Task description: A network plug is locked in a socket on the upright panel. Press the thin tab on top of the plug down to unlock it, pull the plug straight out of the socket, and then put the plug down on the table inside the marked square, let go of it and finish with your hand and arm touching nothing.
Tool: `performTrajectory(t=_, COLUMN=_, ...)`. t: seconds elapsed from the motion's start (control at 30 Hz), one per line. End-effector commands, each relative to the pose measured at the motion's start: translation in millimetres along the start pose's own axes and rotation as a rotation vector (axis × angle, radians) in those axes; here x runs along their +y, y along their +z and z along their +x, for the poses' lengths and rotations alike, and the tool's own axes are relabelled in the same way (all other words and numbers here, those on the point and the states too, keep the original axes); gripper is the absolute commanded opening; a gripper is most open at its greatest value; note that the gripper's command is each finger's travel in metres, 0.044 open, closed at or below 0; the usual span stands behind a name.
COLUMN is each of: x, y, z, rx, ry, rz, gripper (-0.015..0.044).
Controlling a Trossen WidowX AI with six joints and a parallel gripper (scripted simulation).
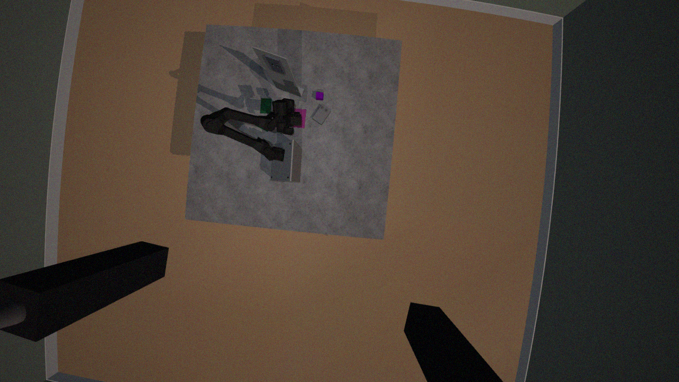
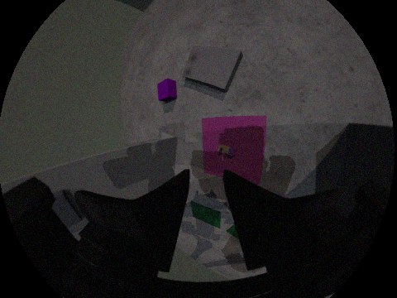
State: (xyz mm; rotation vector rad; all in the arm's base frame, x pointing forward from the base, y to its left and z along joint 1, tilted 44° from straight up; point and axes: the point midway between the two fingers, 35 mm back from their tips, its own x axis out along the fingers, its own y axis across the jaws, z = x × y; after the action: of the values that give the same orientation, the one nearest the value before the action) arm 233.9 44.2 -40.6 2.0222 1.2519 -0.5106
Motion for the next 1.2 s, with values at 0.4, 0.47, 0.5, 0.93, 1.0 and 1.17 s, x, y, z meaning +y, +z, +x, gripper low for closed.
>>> performTrajectory(t=0.4, x=4.2, y=-1.2, z=-9.5, rx=0.003, ry=0.003, rz=0.001, gripper=0.0156)
performTrajectory(t=0.47, x=8.1, y=0.1, z=-12.4, rx=0.001, ry=0.002, rz=0.0, gripper=0.0156)
performTrajectory(t=0.5, x=10.2, y=0.8, z=-14.1, rx=0.0, ry=0.002, rz=-0.001, gripper=0.0156)
performTrajectory(t=0.93, x=35.9, y=5.4, z=-41.6, rx=-0.006, ry=0.001, rz=-0.007, gripper=0.0156)
performTrajectory(t=1.0, x=39.4, y=5.5, z=-46.7, rx=-0.006, ry=0.001, rz=-0.008, gripper=0.0156)
performTrajectory(t=1.17, x=47.9, y=4.8, z=-60.5, rx=-0.005, ry=0.003, rz=-0.009, gripper=0.0156)
